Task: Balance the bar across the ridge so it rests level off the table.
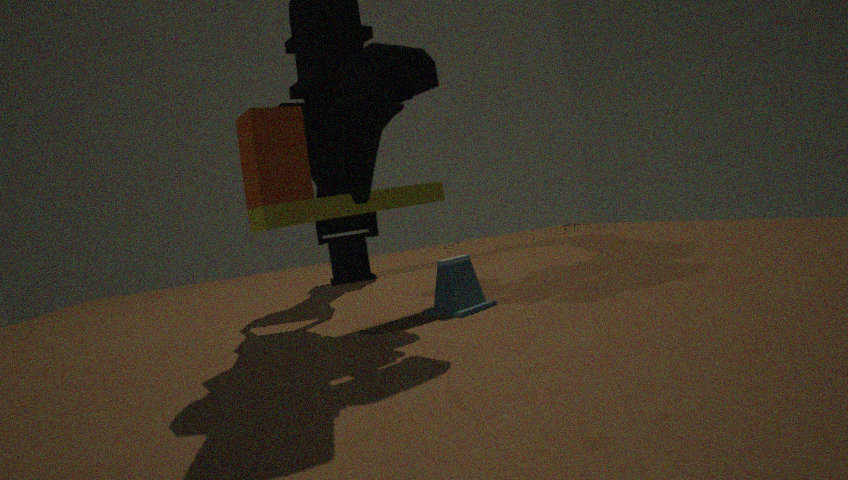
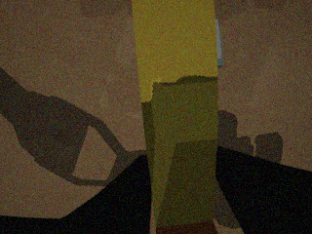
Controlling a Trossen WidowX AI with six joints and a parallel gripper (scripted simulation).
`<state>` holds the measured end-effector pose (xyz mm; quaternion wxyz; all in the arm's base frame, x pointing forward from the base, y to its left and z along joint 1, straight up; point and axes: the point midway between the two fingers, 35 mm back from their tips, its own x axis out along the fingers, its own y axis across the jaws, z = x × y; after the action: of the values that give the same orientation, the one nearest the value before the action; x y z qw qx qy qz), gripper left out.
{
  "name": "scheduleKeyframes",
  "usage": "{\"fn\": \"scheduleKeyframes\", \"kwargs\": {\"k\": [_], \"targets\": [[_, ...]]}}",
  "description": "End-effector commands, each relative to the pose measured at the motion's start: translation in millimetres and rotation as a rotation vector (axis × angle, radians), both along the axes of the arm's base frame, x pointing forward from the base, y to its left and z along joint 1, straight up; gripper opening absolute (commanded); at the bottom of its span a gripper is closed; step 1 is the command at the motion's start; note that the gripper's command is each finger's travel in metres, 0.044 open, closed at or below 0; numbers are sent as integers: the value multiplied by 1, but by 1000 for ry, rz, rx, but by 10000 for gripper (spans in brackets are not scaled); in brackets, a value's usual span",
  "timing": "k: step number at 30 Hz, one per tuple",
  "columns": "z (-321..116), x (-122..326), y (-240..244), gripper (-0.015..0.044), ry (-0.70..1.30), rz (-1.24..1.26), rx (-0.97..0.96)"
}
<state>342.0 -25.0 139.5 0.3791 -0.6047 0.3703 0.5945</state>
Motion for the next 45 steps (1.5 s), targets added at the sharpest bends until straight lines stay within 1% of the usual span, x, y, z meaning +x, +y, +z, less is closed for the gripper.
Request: {"fn": "scheduleKeyframes", "kwargs": {"k": [1, 45], "targets": [[3, 1, 3, 0, -7, -169, -1], [5, 11, 39, 0, -2, -1920, 43]]}}
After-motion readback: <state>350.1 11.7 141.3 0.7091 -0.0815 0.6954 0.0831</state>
